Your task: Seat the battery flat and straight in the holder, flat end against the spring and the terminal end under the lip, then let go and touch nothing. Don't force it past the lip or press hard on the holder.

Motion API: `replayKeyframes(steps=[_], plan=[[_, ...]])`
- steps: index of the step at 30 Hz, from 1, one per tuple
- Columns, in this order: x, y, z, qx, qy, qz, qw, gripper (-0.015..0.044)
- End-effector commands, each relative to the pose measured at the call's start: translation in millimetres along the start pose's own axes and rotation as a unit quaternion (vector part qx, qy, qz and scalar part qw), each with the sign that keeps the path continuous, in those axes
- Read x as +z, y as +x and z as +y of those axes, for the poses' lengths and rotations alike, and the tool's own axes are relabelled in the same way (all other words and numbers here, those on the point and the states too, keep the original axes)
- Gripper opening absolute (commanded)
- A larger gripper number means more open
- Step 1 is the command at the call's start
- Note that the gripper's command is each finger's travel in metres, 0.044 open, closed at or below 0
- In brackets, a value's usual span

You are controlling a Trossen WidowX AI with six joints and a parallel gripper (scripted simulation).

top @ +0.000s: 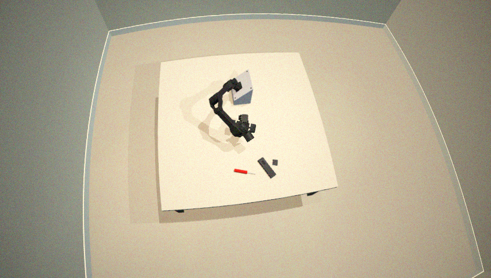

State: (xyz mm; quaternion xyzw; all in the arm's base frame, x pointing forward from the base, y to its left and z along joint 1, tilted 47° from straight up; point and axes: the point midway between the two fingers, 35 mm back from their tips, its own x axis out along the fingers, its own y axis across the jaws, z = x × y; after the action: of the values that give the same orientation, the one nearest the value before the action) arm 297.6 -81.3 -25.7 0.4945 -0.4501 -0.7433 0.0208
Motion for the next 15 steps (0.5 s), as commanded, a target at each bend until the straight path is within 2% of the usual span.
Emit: replayKeyframes(steps=[1, 15], plan=[[-3.4, -0.9, -0.9, 0.0, -0.002, 0.001, 1.0, 0.0072], [-10.7, -4.7, -0.9, 0.001, -0.002, -0.002, 1.0, 0.0072]])
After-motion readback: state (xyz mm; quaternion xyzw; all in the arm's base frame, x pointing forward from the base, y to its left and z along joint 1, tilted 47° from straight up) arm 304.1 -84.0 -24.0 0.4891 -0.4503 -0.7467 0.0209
